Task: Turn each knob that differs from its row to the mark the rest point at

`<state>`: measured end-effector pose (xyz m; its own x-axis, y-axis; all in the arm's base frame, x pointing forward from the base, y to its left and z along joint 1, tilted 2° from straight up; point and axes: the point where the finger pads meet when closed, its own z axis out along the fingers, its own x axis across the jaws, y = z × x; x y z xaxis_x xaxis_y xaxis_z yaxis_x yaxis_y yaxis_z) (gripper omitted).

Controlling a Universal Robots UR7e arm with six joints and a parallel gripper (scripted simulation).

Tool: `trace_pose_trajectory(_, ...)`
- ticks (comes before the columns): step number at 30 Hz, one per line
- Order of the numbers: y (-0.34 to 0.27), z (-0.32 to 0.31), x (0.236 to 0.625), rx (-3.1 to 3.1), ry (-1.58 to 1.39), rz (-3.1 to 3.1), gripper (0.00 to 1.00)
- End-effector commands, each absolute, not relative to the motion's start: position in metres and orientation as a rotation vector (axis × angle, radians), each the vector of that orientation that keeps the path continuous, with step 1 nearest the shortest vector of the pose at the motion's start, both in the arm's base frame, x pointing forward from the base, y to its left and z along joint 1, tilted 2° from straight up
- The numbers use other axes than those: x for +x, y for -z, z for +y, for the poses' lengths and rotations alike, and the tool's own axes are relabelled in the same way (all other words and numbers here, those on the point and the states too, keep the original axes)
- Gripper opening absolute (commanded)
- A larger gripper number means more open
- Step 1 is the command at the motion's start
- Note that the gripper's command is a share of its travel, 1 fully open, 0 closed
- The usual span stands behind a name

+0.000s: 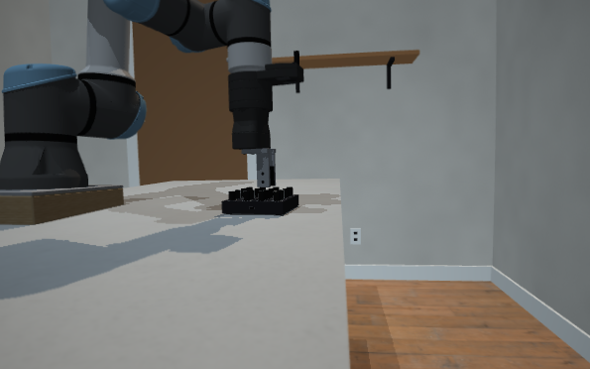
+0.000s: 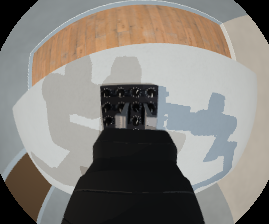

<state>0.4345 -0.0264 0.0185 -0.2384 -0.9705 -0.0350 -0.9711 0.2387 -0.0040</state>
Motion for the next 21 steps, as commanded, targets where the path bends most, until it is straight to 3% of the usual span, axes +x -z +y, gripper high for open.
trace_pose_trajectory(1, -0.0189, -0.0266, 0.4348, -1.919, -0.027, 2.448, 0.46)
trace_pose_trajectory(21, -0.0117, -0.0263, 0.4349, -1.919, -0.027, 2.448, 0.46)
